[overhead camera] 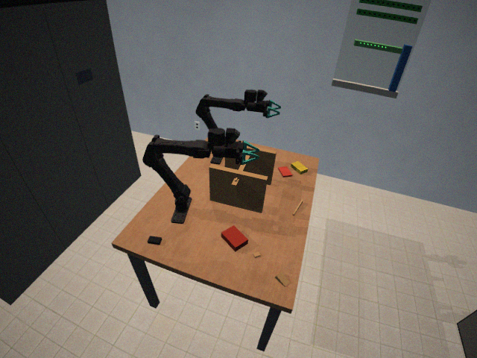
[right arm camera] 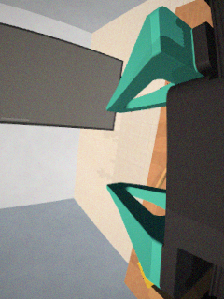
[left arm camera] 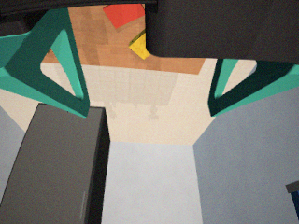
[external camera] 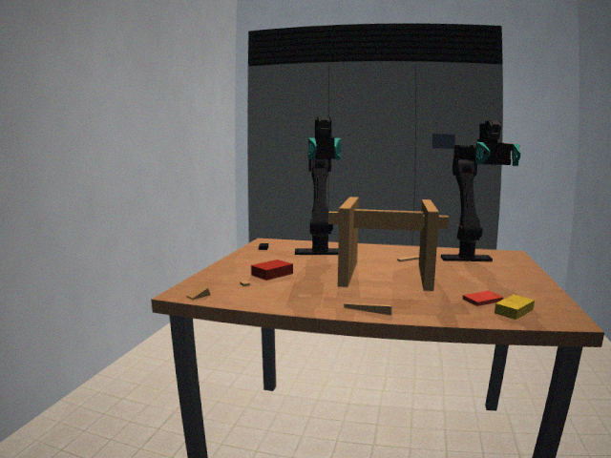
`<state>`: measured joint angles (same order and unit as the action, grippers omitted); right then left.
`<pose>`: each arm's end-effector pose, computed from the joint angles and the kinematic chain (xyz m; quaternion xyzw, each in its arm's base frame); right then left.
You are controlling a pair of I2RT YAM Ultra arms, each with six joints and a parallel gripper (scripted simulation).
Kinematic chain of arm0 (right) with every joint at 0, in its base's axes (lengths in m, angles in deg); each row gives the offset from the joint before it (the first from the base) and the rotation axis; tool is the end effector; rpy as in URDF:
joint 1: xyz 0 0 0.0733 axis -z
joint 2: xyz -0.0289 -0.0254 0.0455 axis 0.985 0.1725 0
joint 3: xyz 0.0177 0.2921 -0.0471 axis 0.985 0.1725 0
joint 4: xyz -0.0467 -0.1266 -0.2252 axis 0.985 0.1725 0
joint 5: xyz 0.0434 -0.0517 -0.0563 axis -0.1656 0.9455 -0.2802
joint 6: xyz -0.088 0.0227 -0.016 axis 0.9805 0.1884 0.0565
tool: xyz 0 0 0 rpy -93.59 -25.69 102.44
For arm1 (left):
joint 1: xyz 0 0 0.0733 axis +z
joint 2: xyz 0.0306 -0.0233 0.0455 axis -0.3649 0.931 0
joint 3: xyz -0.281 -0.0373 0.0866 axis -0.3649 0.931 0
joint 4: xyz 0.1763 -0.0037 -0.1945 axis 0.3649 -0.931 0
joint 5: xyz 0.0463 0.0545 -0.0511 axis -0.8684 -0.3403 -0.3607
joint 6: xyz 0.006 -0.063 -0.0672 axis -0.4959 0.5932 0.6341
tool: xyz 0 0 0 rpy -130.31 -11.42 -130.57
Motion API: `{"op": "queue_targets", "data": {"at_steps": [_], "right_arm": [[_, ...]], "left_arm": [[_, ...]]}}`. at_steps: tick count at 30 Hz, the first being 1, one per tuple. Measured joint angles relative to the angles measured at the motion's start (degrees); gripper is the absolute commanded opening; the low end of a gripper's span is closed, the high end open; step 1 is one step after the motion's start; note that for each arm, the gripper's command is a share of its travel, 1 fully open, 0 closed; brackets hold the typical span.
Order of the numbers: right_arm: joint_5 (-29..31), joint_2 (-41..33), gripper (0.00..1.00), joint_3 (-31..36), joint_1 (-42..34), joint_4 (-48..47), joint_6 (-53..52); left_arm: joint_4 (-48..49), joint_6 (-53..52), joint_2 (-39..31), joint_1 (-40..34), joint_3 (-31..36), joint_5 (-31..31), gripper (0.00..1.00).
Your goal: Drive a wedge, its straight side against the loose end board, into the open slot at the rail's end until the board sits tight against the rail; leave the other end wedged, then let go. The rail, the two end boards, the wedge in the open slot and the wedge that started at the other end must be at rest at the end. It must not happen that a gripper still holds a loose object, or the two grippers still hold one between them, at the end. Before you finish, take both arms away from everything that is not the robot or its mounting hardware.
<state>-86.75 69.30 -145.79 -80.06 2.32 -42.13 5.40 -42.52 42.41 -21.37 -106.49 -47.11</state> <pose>0.2749 0.0011 0.4302 -0.0001 0.7044 0.0013 0.7098 0.2746 0.0011 0.4313 -0.0006 0.7032 -0.0009 0.7110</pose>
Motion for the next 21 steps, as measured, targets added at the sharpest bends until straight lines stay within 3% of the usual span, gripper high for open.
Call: {"op": "queue_targets", "data": {"at_steps": [21], "right_arm": [[0.6, 0.5, 0.58, -0.1, -0.8, 1.6, -0.8]], "left_arm": [[-1.9, 0.9, 0.7, -1.3, 0.1, -0.7, 0.59]]}}
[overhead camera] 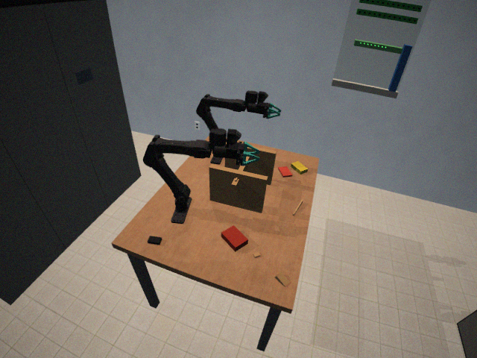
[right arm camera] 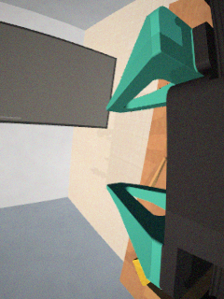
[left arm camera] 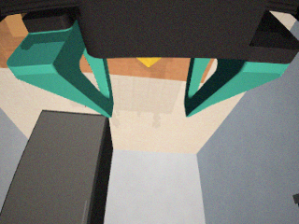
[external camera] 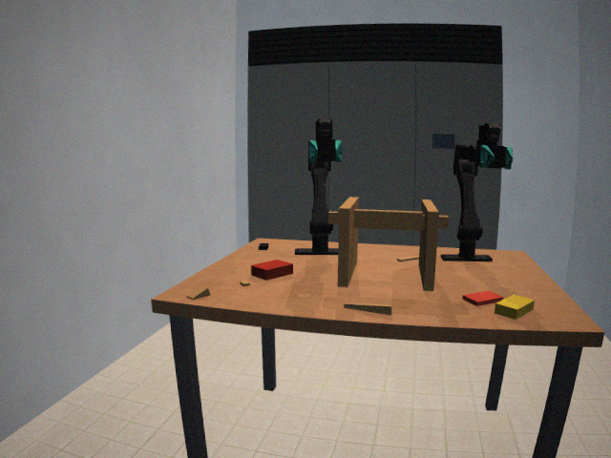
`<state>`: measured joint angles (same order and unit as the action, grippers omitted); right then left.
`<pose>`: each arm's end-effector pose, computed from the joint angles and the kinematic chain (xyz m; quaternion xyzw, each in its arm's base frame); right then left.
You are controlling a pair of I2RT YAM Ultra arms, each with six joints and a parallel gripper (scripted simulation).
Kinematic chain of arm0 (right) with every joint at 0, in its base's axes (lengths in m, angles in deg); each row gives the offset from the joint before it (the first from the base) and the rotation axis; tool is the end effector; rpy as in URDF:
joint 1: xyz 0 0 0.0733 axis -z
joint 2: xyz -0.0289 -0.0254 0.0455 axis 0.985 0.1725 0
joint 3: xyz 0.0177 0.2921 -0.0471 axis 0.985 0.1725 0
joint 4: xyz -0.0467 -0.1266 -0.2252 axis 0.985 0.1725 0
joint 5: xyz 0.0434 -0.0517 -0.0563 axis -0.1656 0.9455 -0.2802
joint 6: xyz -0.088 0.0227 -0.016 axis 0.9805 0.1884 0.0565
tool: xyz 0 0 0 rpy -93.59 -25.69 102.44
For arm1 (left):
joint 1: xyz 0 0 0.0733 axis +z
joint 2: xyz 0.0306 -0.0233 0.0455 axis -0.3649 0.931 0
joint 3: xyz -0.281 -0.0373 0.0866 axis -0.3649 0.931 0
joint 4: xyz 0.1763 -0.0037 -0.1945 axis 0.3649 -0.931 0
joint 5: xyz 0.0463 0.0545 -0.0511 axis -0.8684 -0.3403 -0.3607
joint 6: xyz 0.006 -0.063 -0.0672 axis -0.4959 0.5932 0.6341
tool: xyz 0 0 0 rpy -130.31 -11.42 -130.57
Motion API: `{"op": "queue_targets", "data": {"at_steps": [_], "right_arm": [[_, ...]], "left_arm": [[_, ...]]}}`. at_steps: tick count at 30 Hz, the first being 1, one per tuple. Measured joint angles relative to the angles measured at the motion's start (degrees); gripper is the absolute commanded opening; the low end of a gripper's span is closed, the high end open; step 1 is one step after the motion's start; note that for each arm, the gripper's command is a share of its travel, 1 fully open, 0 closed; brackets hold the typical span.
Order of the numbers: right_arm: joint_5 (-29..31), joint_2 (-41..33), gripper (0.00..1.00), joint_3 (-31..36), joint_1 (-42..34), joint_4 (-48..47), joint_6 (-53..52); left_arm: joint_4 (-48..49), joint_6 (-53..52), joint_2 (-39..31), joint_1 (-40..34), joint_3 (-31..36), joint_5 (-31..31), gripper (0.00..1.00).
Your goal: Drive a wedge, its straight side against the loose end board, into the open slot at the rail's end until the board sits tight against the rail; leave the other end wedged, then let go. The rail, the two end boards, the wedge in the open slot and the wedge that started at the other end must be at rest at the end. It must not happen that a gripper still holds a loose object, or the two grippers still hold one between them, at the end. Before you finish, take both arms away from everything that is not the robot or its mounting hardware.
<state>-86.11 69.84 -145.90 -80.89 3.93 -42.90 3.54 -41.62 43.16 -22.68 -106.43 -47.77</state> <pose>0.2776 0.0042 0.4243 0.0034 0.7169 0.0070 0.6971 0.2786 -0.0043 0.4225 -0.0021 0.7196 -0.0101 0.6943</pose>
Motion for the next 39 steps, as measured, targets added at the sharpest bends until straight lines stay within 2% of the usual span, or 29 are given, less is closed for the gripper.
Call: {"op": "queue_targets", "data": {"at_steps": [9, 28, 39], "right_arm": [[3.1, 1.1, 0.58, -2.3, -4.3, 10.3, -5.4], [11.4, 4.8, 0.58, -11.4, -16.5, 35.9, -19.5], [17.1, 7.2, 0.58, -17.7, -25.4, 53.8, -29.1]], "left_arm": [[-10.7, 6.6, 1.8, -7.3, -2.6, -3.4, 0.59], [-37.0, 23.5, 7.6, -27.4, -13.4, -12.8, 0.59], [-55.0, 34.9, 11.6, -42.3, -20.6, -19.2, 0.59]]}}
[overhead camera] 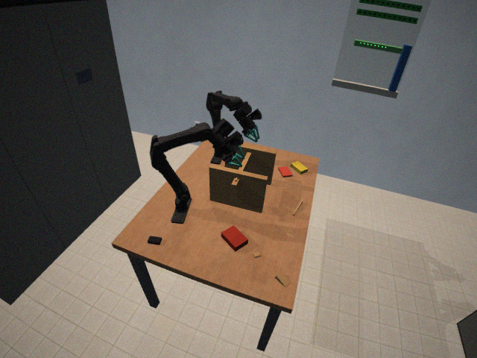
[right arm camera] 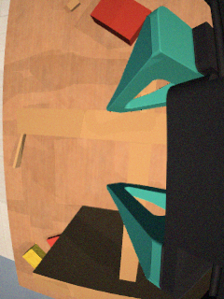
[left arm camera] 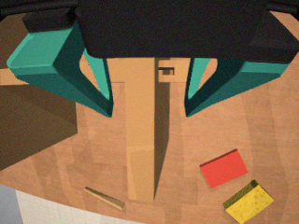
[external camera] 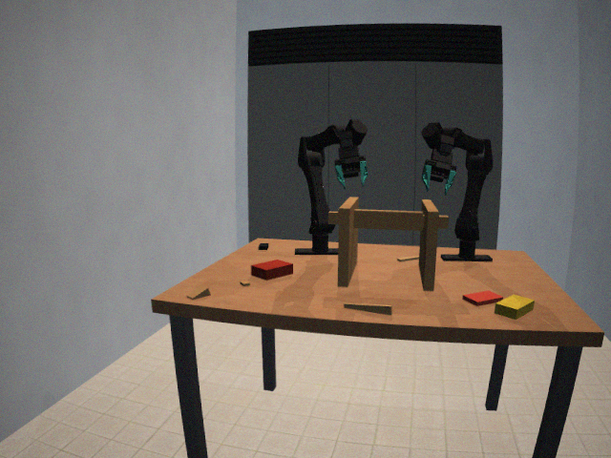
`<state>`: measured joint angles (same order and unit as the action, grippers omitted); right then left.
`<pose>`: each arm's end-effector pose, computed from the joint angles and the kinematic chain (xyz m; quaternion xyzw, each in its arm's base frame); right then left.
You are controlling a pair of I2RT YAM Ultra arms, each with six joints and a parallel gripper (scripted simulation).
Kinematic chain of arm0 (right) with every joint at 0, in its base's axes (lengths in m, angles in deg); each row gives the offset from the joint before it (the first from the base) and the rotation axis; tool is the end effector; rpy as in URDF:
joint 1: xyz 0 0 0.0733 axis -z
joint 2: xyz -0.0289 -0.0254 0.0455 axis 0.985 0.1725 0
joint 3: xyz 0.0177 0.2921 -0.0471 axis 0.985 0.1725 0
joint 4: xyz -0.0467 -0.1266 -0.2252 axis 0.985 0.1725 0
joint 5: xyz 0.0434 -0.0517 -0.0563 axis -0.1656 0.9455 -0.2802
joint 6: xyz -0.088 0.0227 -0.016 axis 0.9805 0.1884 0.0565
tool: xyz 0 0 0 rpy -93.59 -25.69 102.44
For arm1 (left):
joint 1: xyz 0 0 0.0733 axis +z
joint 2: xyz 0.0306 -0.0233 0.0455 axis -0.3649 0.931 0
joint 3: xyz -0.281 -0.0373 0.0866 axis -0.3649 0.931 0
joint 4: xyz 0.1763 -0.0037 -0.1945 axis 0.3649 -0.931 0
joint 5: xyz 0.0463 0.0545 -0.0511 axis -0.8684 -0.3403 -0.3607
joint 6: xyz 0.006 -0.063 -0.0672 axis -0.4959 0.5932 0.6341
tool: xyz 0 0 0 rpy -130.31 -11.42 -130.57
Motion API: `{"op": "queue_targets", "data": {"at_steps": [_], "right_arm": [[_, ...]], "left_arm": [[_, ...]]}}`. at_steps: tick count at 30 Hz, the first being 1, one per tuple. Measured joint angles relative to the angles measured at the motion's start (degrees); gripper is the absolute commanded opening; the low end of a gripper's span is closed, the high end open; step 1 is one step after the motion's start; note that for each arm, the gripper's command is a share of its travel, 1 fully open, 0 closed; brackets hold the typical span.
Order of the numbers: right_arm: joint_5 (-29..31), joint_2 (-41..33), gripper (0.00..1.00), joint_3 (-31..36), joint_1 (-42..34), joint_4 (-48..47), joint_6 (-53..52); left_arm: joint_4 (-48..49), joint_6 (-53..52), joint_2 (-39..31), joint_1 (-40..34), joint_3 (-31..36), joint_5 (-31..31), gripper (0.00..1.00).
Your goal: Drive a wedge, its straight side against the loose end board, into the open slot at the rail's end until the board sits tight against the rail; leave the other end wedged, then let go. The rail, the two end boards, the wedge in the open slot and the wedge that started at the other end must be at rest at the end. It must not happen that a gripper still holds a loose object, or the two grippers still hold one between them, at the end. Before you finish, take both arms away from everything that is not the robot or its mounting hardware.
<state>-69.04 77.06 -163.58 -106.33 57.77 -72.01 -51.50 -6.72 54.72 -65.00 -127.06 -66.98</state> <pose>0.2329 0.0880 0.3827 0.0881 0.9106 0.0537 0.4003 0.2125 -0.1621 0.3792 0.0001 0.9218 -0.1022 0.3740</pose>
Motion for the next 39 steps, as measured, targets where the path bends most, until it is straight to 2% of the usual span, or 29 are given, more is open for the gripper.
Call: {"op": "queue_targets", "data": {"at_steps": [11, 18, 27, 39], "right_arm": [[5.0, 2.8, 0.58, -5.6, -7.5, 16.4, -8.9], [7.1, 4.0, 0.58, -7.8, -10.8, 23.4, -13.0], [7.6, 3.7, 0.58, -7.7, -11.3, 24.8, -13.8], [7.6, 2.7, 0.58, -4.0, -11.3, 22.5, -13.7]], "left_arm": [[-16.8, 10.6, 4.1, -12.3, -6.7, -5.9, 0.59], [-24.1, 15.6, 6.1, -17.7, -9.7, -8.1, 0.59], [-25.9, 16.7, 5.9, -18.6, -10.1, -8.6, 0.59], [-25.9, 16.6, 5.8, -18.6, -10.1, -8.6, 0.59]]}}
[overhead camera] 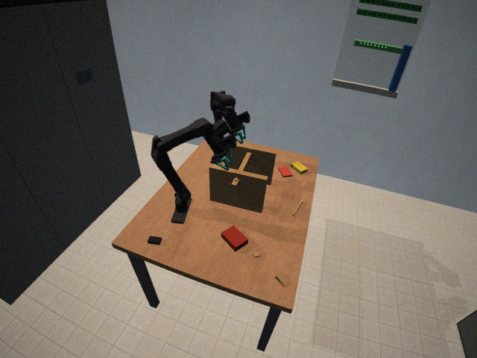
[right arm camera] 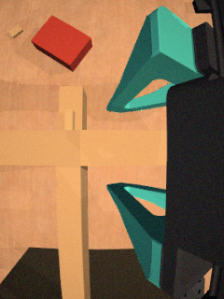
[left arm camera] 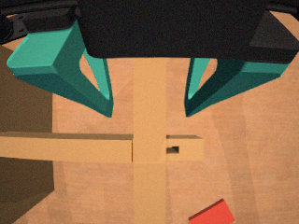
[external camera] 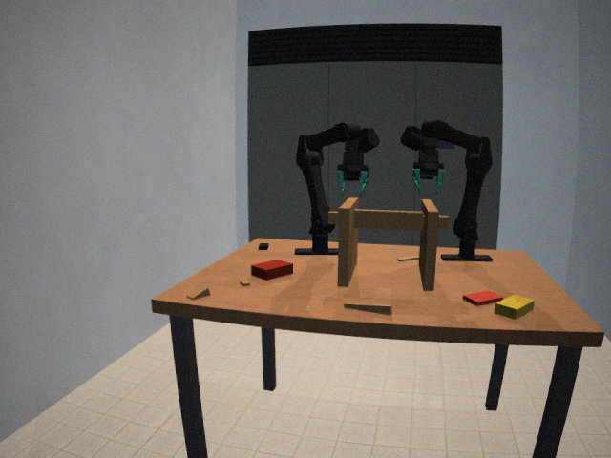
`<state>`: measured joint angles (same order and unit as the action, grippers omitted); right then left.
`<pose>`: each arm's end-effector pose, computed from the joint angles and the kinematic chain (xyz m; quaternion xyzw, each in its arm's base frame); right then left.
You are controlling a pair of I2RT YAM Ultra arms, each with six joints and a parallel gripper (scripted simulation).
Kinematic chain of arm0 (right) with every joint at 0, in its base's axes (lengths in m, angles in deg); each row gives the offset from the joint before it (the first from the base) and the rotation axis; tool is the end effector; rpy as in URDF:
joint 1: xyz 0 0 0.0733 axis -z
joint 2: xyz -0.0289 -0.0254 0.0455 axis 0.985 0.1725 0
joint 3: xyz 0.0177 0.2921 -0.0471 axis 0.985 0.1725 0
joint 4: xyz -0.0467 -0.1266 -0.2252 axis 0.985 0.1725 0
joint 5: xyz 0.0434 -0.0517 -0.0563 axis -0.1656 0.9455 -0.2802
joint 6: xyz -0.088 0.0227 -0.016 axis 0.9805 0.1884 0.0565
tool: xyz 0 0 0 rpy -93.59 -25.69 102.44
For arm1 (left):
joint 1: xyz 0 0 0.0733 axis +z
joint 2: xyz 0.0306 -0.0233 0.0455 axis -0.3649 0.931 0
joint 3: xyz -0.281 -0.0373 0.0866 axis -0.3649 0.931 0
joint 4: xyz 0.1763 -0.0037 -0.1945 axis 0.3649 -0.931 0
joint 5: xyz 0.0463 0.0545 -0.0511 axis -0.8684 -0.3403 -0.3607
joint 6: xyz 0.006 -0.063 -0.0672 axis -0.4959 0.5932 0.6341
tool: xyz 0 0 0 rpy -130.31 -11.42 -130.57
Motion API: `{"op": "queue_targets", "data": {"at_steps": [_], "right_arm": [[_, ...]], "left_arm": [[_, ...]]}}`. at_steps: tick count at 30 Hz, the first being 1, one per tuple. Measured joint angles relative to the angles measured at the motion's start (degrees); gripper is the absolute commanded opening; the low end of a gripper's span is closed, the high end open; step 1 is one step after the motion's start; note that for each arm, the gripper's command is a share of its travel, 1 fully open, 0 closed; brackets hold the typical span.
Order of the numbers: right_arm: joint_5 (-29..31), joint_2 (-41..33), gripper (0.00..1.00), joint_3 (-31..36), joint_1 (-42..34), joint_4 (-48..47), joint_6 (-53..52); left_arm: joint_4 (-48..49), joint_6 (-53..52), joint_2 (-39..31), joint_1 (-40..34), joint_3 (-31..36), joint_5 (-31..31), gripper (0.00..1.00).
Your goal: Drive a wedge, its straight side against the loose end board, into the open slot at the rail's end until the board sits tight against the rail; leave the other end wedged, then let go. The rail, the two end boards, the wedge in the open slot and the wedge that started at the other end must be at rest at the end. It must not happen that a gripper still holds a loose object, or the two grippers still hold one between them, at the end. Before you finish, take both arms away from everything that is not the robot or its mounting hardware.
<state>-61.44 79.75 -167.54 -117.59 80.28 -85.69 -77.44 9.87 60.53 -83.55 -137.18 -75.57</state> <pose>0.1883 0.1013 0.3653 0.0960 0.9512 -0.0312 0.2915 0.1463 -0.1902 0.3800 0.0369 0.9544 -0.0139 0.2958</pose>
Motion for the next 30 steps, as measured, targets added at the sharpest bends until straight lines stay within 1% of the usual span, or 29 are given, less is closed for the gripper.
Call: {"op": "queue_targets", "data": {"at_steps": [30], "right_arm": [[0.0, -2.9, 0.58, 10.6, 0.1, -7.2, 0.2]], "left_arm": [[0.0, 0.0, 0.0, 0.0, 0.0, 0.0, 0.59]]}}
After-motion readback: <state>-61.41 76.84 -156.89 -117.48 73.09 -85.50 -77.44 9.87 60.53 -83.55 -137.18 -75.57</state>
